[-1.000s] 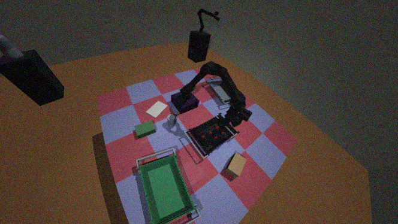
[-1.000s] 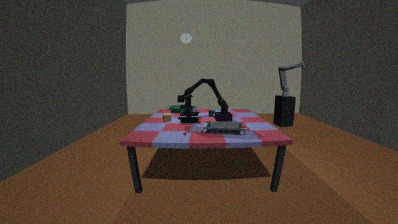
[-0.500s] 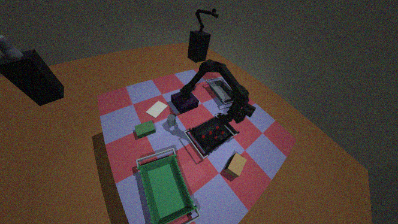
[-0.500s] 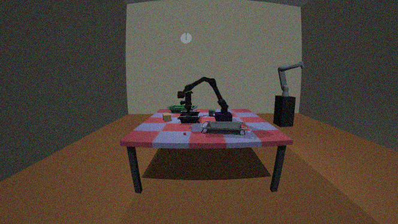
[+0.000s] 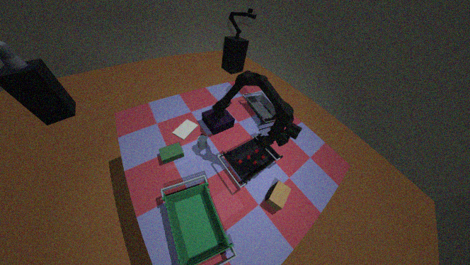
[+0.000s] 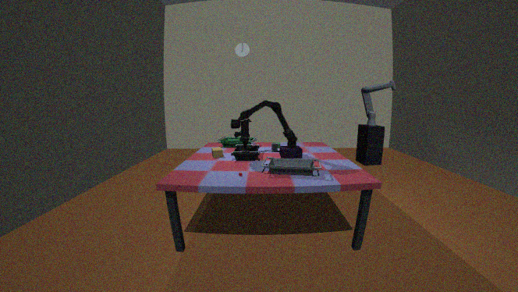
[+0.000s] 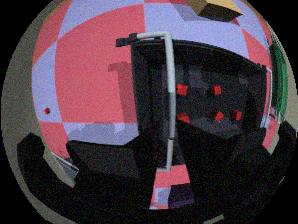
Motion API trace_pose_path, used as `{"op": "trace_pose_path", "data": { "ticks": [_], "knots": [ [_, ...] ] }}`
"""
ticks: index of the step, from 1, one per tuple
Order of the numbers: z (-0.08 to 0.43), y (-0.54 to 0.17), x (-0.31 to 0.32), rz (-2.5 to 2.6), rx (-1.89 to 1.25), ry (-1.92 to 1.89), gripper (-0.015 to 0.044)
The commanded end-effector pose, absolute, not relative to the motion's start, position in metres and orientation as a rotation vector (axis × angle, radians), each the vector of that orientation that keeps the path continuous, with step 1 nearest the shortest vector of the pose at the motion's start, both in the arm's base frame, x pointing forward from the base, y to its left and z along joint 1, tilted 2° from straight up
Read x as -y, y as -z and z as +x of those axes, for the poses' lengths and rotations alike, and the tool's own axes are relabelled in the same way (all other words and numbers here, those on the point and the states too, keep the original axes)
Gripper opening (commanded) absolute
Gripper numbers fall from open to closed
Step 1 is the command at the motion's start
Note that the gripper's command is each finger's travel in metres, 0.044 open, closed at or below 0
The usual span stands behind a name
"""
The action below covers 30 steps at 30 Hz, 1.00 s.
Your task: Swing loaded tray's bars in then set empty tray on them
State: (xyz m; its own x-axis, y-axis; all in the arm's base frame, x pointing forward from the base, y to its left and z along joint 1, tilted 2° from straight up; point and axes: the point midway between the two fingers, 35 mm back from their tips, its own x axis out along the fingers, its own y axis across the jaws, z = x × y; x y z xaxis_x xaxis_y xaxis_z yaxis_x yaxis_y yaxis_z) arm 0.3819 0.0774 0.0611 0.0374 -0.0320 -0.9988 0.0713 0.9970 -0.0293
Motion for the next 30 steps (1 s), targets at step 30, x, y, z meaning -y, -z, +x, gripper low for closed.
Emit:
{"op": "trace_pose_path", "data": {
  "ticks": [30],
  "knots": [
    [0.400, -0.142, 0.016, 0.031, -1.513, 0.074, 0.0083]
  ]
}}
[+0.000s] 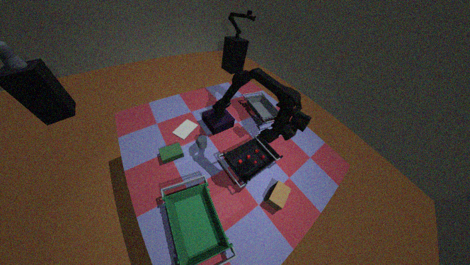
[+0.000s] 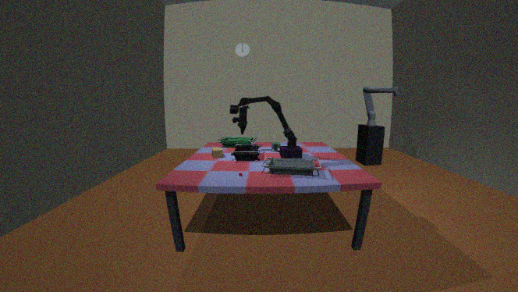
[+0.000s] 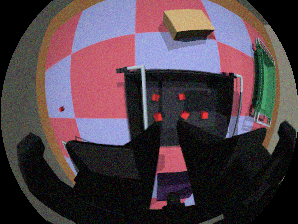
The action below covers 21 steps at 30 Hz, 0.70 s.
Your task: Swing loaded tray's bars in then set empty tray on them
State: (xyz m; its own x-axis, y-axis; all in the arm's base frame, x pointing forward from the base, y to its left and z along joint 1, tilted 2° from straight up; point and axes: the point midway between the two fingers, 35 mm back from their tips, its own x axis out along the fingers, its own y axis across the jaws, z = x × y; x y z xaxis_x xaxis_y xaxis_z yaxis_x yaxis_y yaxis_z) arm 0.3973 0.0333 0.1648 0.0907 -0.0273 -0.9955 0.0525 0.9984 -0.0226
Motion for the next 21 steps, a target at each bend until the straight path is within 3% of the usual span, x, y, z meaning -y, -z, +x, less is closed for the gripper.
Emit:
{"op": "trace_pose_path", "data": {
  "ticks": [1, 13, 21],
  "knots": [
    [0.400, -0.137, 0.031, 0.031, -1.517, 0.074, 0.0083],
    [0.362, -0.081, 0.197, 0.021, -1.536, 0.094, 0.0083],
    [0.358, -0.076, 0.205, 0.020, -1.537, 0.095, 0.0083]
  ]
}}
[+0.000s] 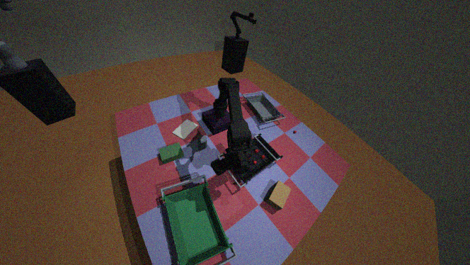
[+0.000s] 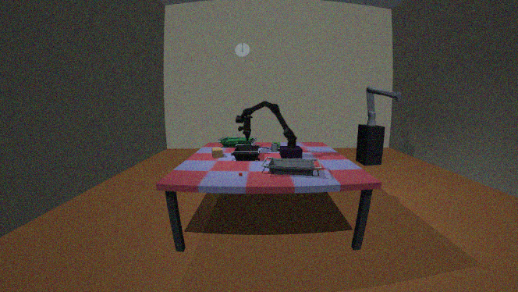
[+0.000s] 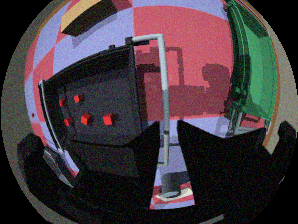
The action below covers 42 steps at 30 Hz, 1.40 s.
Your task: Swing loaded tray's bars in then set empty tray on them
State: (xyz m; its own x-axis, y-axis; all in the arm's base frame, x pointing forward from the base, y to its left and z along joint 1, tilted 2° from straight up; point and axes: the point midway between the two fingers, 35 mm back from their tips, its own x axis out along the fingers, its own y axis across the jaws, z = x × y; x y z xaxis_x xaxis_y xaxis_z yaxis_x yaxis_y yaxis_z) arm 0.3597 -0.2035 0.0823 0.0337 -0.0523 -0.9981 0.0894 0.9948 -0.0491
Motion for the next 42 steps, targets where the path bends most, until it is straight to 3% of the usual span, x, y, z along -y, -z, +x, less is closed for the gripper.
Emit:
{"op": "trace_pose_path", "data": {
  "ticks": [1, 14, 42],
  "knots": [
    [0.359, -0.074, 0.206, 0.020, -1.537, 0.095, 0.0083],
    [0.360, -0.019, 0.208, 0.020, -1.537, 0.095, 0.0083],
    [0.363, -0.048, 0.153, 0.023, -1.537, 0.092, 0.0083]
  ]
}}
